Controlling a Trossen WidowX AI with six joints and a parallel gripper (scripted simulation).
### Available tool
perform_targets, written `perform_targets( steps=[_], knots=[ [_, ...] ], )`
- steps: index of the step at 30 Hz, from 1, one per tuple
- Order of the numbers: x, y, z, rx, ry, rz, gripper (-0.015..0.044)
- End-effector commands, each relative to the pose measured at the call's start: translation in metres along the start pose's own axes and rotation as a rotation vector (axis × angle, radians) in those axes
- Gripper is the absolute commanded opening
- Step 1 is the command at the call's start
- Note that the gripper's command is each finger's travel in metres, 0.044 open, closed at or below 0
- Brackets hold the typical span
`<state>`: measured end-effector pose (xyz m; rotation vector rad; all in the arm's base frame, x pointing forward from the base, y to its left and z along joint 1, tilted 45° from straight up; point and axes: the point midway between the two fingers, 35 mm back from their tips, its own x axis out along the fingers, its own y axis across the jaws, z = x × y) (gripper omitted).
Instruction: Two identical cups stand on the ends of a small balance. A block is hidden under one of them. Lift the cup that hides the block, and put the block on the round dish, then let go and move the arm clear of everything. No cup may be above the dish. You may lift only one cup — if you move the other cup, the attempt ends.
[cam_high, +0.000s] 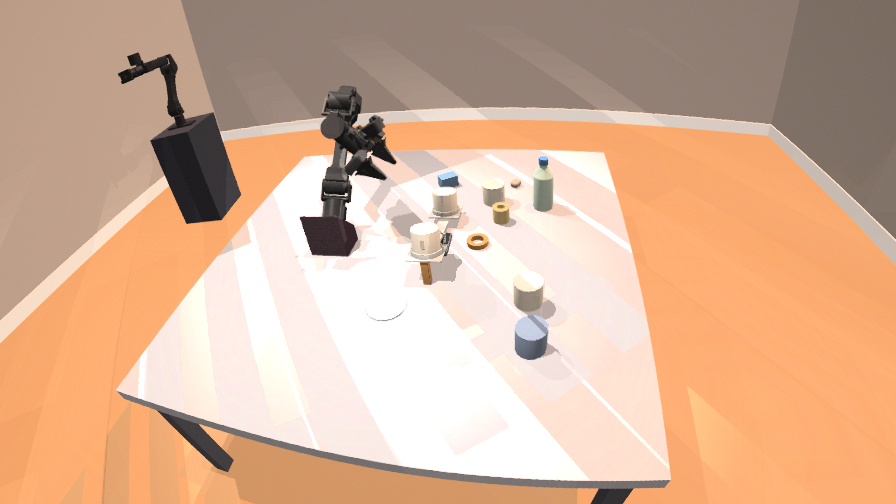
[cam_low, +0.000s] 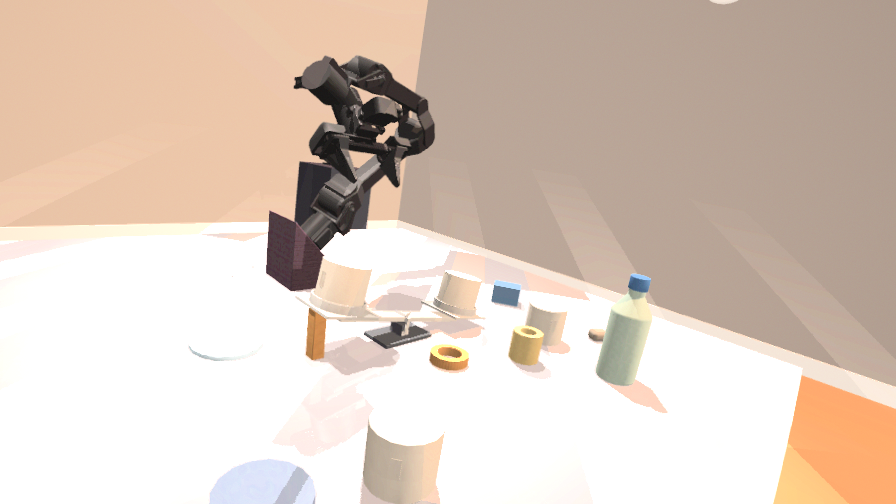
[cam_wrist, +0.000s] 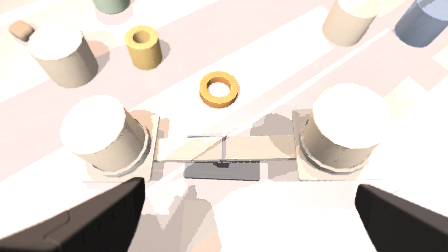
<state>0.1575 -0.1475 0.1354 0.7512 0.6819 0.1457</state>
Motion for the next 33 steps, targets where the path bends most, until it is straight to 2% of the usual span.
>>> perform_targets(
  steps=[1, 18, 33],
  knots=[
    [0.004, 0.0, 0.002, 0.026, -0.009, 0.029, 0.044],
    [0.04, 0.023, 0.02, 0.456, 0.23, 0.043, 0.044],
    [0.084, 0.06, 0.031, 0.886, 0.462, -0.091, 0.044]
  ],
)
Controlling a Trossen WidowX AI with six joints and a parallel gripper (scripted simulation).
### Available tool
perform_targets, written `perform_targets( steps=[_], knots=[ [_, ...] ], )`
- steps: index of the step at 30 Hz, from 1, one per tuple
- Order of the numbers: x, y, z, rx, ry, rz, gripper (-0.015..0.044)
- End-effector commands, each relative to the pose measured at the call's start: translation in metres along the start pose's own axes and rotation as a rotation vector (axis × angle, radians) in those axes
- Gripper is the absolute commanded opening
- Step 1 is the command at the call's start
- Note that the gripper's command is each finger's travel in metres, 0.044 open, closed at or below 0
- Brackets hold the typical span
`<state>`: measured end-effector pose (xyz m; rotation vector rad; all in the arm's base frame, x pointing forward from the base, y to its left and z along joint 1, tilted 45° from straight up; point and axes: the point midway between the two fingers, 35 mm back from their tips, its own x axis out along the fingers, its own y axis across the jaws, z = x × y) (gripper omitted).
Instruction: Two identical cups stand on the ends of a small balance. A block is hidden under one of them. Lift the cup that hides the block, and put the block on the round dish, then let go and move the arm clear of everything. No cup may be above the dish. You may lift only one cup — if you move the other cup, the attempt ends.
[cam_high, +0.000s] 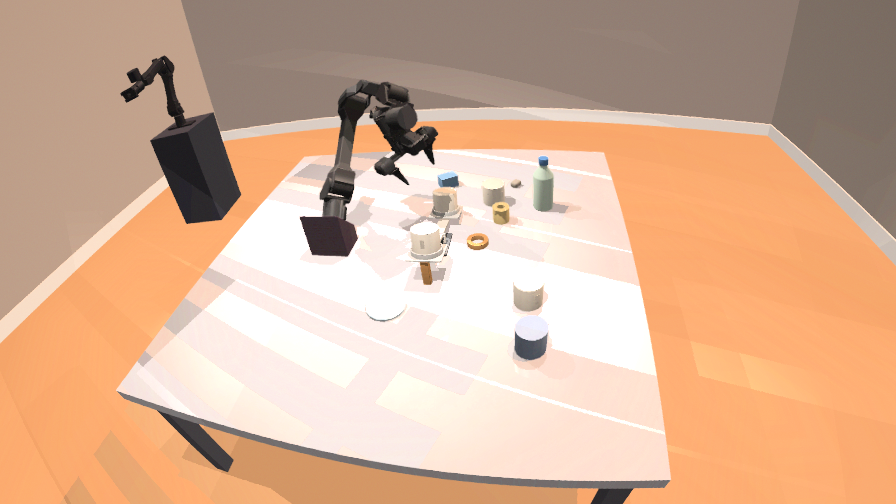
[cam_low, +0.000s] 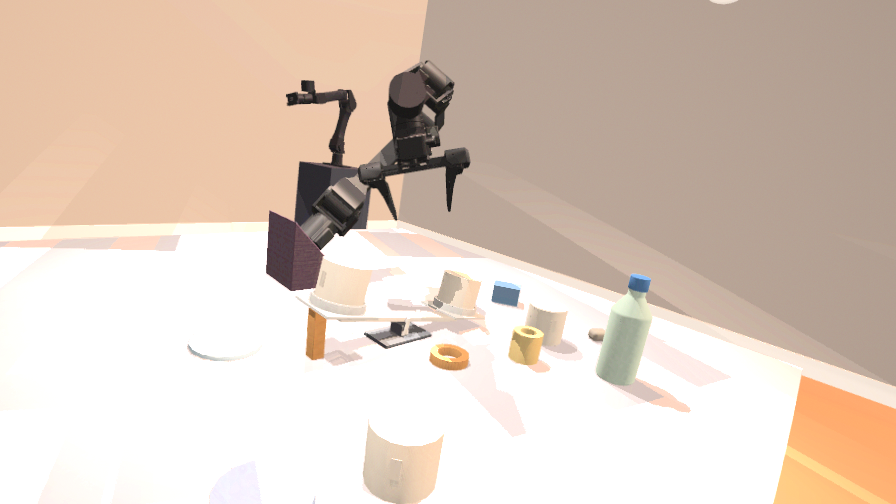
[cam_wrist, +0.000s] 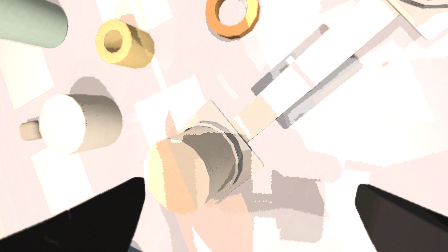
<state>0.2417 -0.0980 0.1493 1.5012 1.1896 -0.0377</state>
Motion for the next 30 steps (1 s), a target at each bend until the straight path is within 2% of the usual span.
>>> perform_targets(
  steps=[1, 22, 30],
  knots=[
    [0.01, 0.008, -0.001, 0.109, 0.037, -0.042, 0.044],
    [0.083, 0.068, -0.039, 0.734, 0.087, -0.347, 0.044],
    [0.088, 0.071, -0.043, 0.775, 0.08, -0.369, 0.044]
  ],
)
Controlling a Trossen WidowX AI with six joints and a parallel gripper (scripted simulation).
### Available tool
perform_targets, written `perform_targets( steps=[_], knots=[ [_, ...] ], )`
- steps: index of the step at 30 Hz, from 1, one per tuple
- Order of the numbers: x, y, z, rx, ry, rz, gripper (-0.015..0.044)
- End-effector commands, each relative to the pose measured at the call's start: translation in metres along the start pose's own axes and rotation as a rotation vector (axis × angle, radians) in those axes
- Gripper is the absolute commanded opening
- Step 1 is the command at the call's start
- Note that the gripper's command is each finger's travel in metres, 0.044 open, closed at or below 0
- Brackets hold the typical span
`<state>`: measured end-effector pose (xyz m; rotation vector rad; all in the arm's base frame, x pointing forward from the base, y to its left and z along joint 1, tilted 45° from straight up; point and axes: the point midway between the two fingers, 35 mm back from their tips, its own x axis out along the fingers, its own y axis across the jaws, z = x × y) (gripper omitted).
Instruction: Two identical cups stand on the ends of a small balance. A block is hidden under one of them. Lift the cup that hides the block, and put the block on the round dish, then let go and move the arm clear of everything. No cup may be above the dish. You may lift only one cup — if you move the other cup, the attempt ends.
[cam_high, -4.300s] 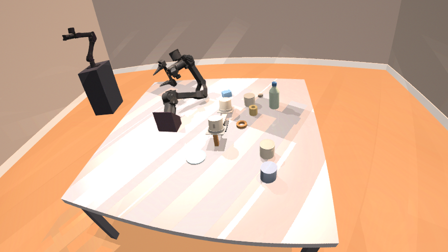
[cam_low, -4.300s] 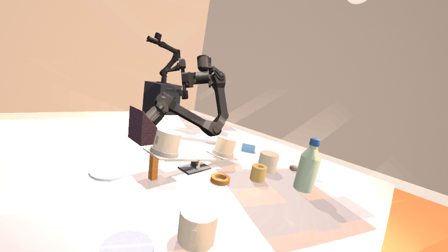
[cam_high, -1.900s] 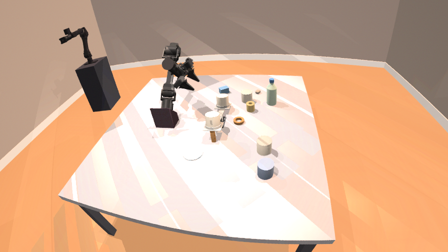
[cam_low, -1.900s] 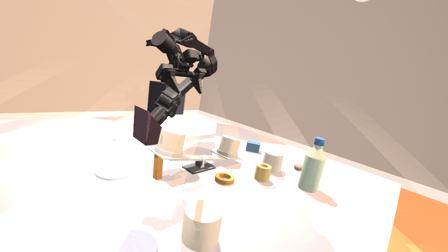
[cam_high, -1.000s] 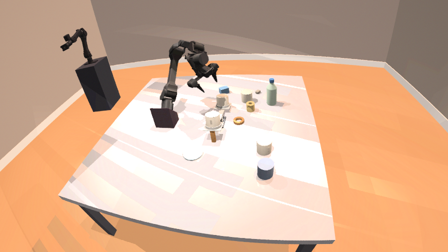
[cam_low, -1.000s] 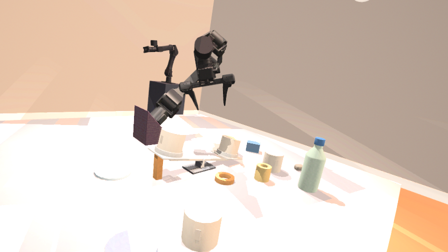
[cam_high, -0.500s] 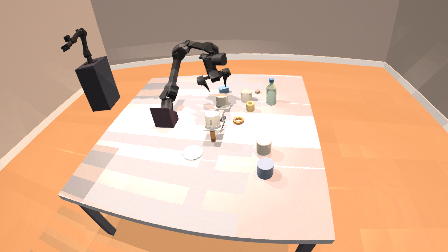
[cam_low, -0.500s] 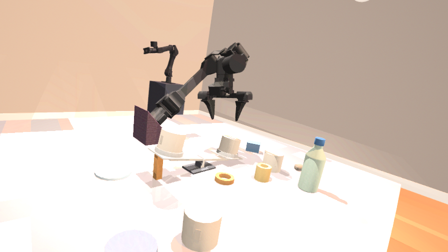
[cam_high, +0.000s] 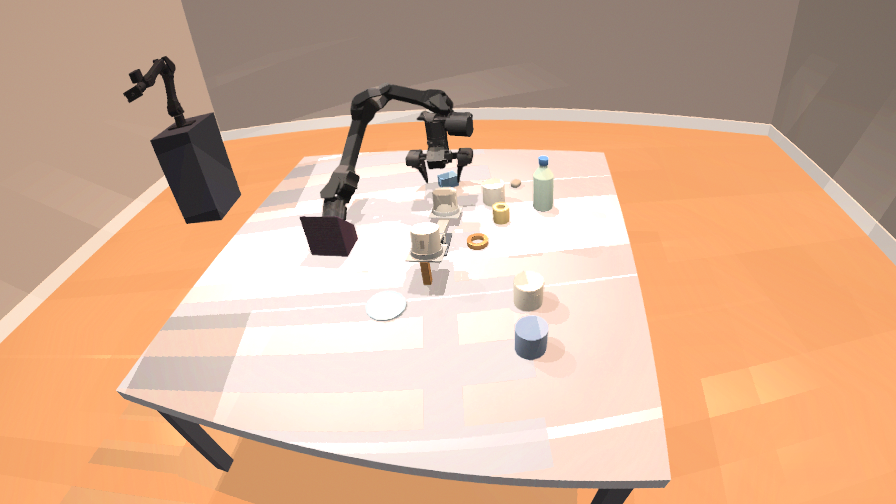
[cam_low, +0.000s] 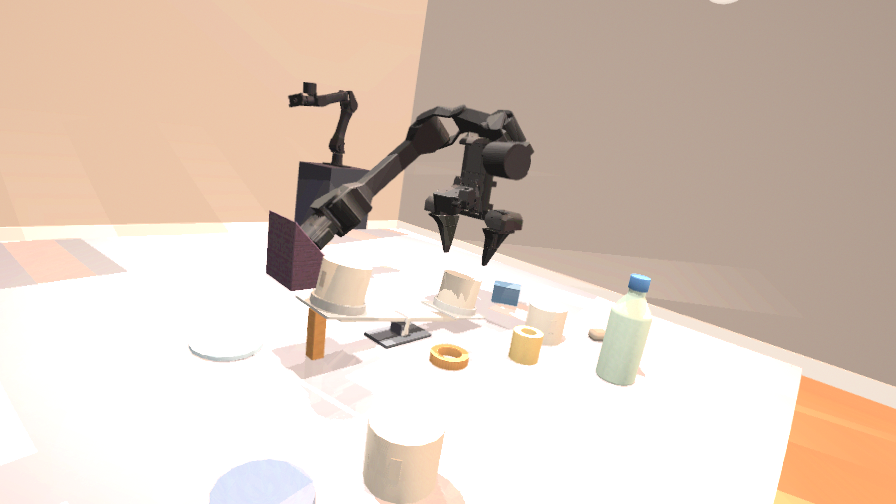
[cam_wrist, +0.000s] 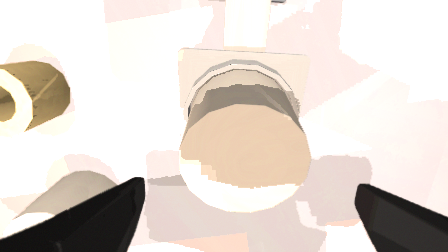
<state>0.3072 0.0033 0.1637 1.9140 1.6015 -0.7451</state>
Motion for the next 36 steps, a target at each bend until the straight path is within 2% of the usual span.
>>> perform_targets(
  steps=[1, 36],
  knots=[
    [0.002, 0.001, 0.002, 0.018, -0.004, -0.007, 0.044],
    [0.063, 0.001, 0.002, 0.016, -0.003, -0.005, 0.044]
  ],
)
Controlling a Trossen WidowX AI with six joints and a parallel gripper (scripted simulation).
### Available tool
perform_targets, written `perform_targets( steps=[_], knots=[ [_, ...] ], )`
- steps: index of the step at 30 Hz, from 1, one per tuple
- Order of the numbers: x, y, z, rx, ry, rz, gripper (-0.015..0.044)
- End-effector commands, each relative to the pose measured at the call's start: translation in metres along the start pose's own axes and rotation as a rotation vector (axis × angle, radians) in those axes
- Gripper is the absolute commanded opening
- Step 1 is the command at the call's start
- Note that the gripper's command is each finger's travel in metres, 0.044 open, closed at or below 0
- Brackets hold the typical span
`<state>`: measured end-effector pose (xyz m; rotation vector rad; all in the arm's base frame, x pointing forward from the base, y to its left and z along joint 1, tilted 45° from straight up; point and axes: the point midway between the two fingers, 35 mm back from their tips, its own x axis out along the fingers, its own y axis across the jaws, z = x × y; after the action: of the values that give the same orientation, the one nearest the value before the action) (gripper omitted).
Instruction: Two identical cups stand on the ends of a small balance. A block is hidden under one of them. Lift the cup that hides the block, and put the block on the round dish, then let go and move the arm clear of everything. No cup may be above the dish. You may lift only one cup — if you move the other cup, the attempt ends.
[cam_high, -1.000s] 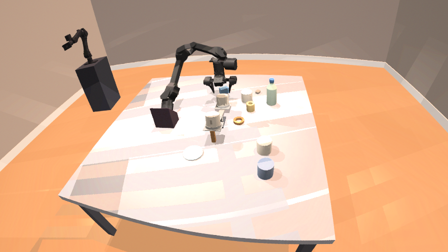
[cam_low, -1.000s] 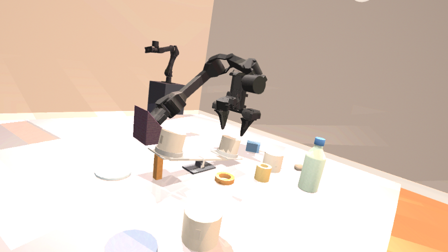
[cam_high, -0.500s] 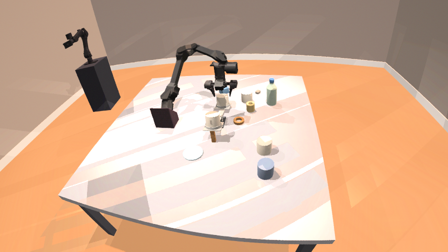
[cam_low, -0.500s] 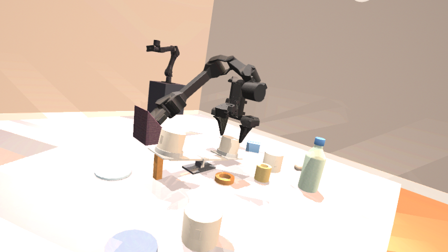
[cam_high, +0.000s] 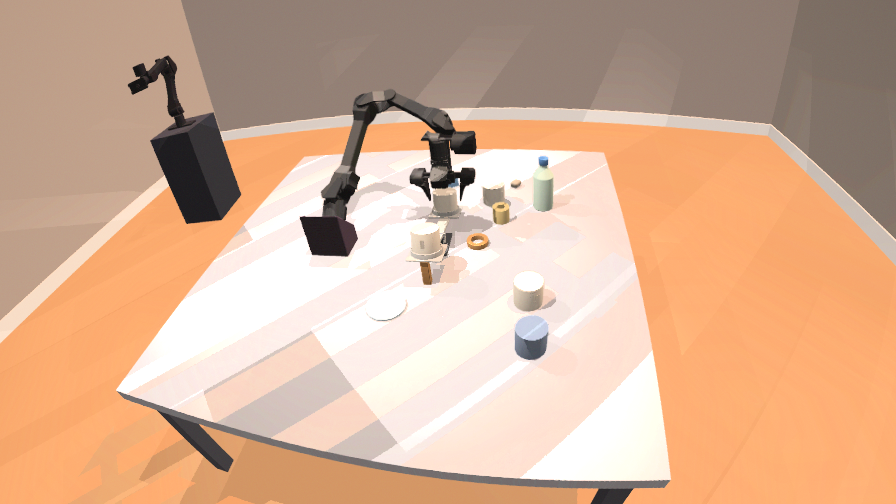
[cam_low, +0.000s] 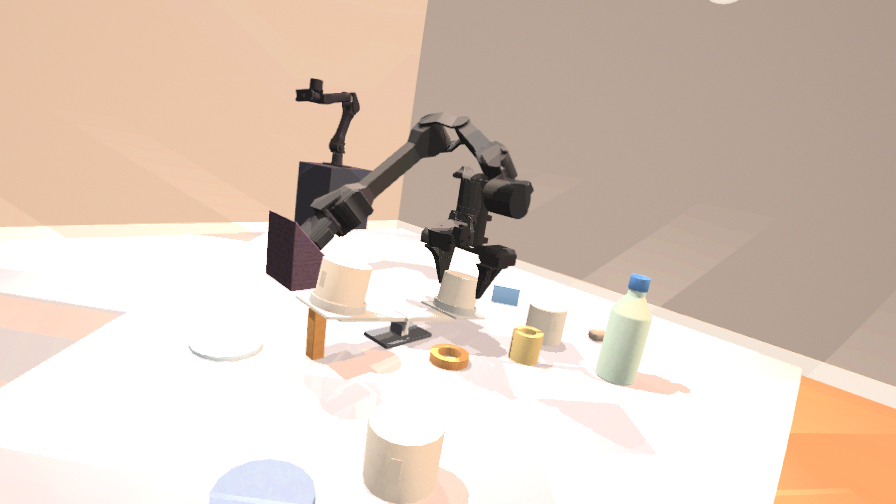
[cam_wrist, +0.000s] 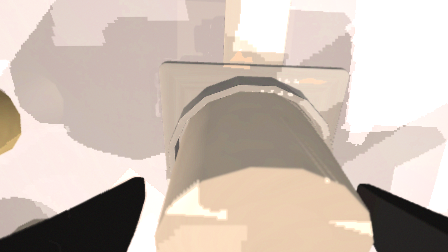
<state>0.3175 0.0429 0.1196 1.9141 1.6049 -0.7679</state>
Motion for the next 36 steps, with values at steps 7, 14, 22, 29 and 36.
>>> perform_targets(
  steps=[7, 14, 22, 29, 36],
  knots=[
    [0.014, -0.001, -0.001, 0.002, 0.006, 0.003, 0.044],
    [0.017, -0.002, -0.002, 0.002, 0.007, 0.003, 0.0355],
    [0.017, -0.002, -0.002, 0.002, 0.007, 0.003, 0.0282],
    [0.011, 0.0, -0.001, 0.002, 0.005, 0.005, 0.0098],
    [0.002, 0.001, -0.001, 0.002, 0.002, 0.009, 0.0]
  ],
)
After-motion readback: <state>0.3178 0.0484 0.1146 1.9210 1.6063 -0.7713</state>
